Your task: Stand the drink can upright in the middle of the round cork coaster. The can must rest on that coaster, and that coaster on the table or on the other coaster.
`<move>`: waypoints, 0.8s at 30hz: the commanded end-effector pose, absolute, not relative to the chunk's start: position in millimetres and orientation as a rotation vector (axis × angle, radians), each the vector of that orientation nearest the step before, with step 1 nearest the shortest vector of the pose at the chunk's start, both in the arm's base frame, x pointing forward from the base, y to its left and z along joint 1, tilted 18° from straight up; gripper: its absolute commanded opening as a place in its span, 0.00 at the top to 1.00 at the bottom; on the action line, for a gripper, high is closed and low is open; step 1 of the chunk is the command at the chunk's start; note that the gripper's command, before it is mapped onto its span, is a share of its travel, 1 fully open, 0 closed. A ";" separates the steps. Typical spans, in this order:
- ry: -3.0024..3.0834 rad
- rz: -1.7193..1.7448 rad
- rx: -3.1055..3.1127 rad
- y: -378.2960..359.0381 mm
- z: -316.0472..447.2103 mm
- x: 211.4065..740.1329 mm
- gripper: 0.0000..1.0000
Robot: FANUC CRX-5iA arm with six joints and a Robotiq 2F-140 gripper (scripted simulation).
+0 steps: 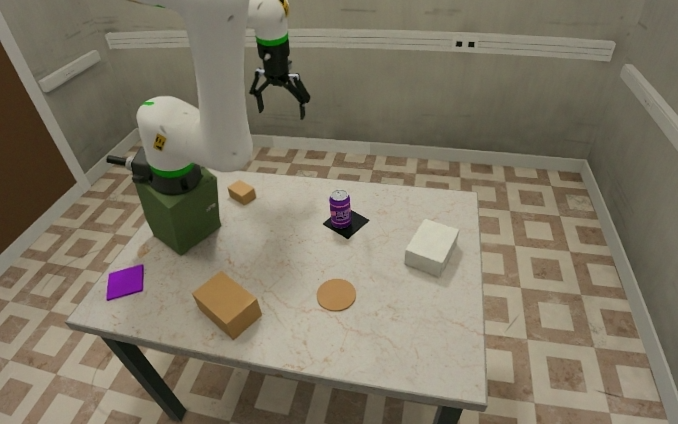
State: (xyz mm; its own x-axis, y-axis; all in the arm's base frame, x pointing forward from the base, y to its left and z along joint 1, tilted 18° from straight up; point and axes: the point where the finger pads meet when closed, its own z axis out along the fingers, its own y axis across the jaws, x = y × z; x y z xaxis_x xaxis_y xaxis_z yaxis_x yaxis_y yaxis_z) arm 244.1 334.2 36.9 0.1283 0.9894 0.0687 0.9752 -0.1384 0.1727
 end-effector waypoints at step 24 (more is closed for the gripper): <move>1.679 0.280 2.505 294.0 40.6 309.9 0.00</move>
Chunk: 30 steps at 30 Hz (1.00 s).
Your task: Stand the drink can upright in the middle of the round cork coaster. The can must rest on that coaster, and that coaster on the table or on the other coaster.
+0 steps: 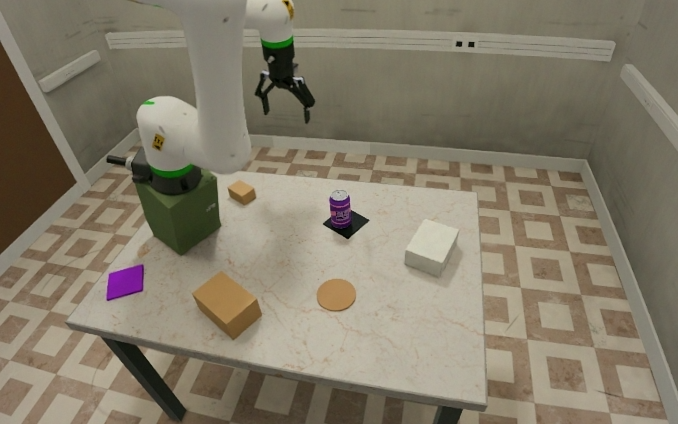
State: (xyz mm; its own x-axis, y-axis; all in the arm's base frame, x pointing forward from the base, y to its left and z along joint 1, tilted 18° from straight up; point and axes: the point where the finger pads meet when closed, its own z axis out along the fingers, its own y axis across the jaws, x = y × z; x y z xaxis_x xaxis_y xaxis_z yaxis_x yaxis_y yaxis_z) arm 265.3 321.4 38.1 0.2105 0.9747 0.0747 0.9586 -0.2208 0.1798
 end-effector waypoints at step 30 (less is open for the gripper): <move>0.515 0.334 2.868 83.0 47.0 463.1 0.00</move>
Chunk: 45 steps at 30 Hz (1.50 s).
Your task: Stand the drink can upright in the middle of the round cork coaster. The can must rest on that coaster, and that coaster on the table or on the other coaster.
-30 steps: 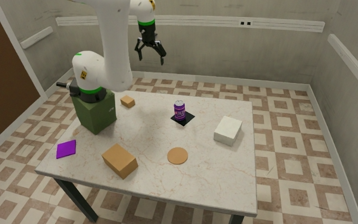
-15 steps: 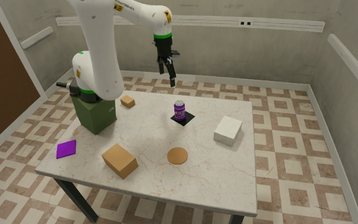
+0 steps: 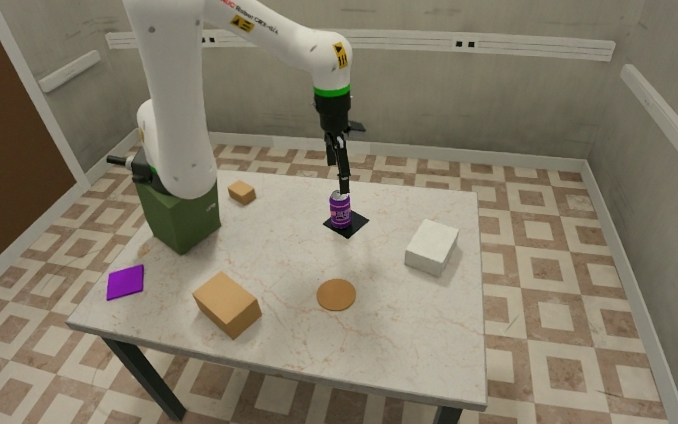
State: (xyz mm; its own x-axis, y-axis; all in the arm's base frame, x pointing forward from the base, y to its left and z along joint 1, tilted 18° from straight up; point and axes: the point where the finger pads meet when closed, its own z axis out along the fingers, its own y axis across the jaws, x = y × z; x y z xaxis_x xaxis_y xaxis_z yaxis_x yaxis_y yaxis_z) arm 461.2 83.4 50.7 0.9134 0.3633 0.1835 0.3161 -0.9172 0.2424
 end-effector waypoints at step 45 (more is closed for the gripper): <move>0.516 0.334 2.869 67.6 -43.5 487.2 0.90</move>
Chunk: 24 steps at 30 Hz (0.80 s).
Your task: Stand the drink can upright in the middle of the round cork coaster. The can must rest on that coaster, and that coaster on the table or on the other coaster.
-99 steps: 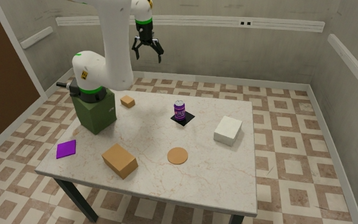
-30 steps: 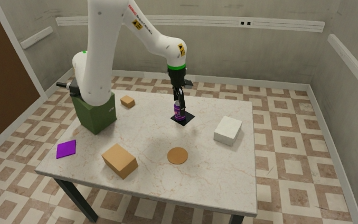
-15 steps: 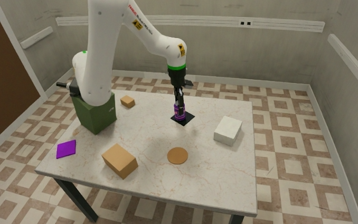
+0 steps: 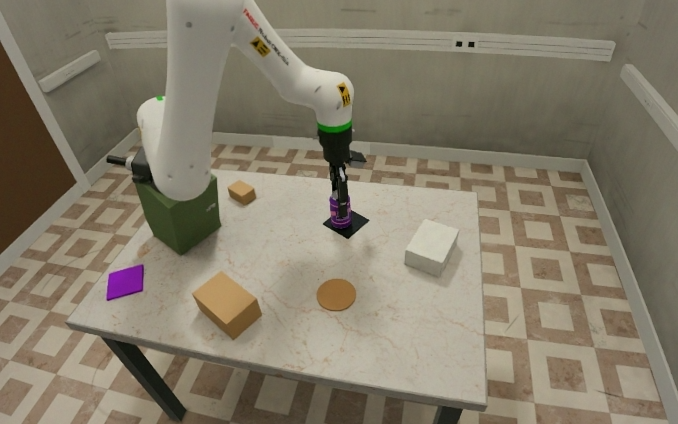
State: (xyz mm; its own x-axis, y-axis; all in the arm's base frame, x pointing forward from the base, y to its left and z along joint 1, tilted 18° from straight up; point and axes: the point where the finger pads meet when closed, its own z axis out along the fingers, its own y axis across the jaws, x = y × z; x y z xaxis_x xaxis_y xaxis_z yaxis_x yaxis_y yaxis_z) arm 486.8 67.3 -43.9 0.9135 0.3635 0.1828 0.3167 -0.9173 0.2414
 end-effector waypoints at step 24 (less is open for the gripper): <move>0.515 0.335 2.867 74.0 -4.9 477.6 0.90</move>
State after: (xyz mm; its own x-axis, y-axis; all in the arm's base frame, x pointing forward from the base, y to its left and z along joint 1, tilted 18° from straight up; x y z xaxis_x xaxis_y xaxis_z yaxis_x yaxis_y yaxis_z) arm 481.0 71.4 -18.1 0.9135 0.3629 0.1839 0.3153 -0.9172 0.2435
